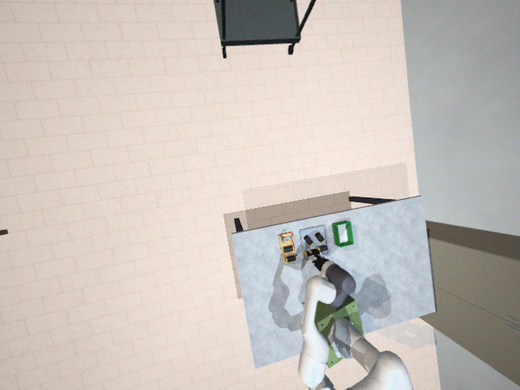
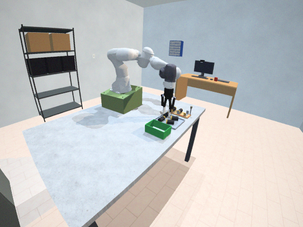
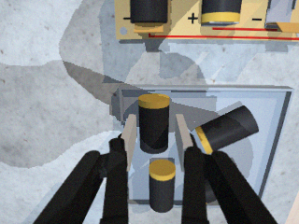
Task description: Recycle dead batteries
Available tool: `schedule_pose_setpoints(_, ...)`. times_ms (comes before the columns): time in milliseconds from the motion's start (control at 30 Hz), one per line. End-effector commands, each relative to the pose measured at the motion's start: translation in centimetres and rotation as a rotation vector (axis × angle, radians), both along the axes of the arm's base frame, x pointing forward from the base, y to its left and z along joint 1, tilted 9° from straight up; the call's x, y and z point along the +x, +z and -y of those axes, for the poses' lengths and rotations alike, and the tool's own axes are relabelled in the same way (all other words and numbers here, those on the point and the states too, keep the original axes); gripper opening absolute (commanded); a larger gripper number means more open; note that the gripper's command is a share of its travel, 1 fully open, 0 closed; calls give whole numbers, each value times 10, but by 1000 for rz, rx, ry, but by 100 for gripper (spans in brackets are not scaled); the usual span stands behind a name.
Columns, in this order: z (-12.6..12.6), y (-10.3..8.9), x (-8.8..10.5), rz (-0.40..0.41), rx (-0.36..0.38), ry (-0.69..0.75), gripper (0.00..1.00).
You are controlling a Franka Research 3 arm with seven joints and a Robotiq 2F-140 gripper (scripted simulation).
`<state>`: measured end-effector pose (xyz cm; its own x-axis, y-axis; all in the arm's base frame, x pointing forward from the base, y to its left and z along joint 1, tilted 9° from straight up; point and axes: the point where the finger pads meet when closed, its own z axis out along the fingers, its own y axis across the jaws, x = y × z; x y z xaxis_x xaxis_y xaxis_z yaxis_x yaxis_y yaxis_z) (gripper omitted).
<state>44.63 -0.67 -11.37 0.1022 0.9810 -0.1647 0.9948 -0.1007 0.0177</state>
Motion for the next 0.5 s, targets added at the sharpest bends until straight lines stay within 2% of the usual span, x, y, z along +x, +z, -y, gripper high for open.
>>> schedule_pose_setpoints(0,-3,13,0,-2,2,-1,29)
schedule_pose_setpoints(133,-6,32,0,-2,2,-1,29)
schedule_pose_setpoints(200,-6,32,0,-2,2,-1,29)
schedule_pose_setpoints(333,-9,47,0,-2,2,-1,29)
schedule_pose_setpoints(467,-10,54,0,-2,2,-1,29)
